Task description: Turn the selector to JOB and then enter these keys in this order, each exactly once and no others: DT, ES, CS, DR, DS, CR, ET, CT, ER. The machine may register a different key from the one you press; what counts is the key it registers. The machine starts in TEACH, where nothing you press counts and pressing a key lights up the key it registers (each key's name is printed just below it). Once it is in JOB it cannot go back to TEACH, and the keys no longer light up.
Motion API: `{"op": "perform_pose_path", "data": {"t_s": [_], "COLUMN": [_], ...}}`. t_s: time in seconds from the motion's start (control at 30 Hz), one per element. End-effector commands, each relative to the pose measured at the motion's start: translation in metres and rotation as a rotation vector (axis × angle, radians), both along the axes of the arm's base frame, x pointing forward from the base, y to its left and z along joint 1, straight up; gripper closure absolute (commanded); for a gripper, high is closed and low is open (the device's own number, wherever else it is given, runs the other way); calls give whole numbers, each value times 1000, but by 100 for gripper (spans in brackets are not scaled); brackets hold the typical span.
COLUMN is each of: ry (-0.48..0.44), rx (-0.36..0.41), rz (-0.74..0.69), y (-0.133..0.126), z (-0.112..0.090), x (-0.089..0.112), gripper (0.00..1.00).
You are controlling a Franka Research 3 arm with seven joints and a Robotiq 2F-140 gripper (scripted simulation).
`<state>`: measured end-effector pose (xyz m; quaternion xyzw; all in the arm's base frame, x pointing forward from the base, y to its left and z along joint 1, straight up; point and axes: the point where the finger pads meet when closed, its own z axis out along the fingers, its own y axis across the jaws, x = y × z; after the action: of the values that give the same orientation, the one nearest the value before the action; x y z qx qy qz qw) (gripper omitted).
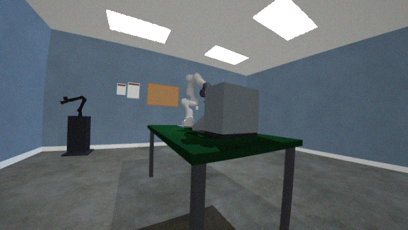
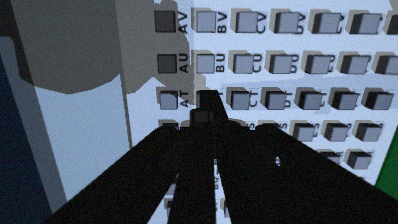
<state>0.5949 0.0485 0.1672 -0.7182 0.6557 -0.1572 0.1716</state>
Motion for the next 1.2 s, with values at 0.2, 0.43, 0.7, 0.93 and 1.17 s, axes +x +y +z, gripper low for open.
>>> {"op": "perform_pose_path", "data": {"t_s": [0.2,0.43,0.7,0.93,1.17], "ry": [-6,-6,-6,-6,-6], "rx": [5,5,5,5,5], "rz": [-15,-15,-15,-15,-15], "y": [0,0,0,0,0], "z": [0,0,0,-1,-3], "x": [3,3,3,3,4], "gripper": [90,90,90,90,90]}}
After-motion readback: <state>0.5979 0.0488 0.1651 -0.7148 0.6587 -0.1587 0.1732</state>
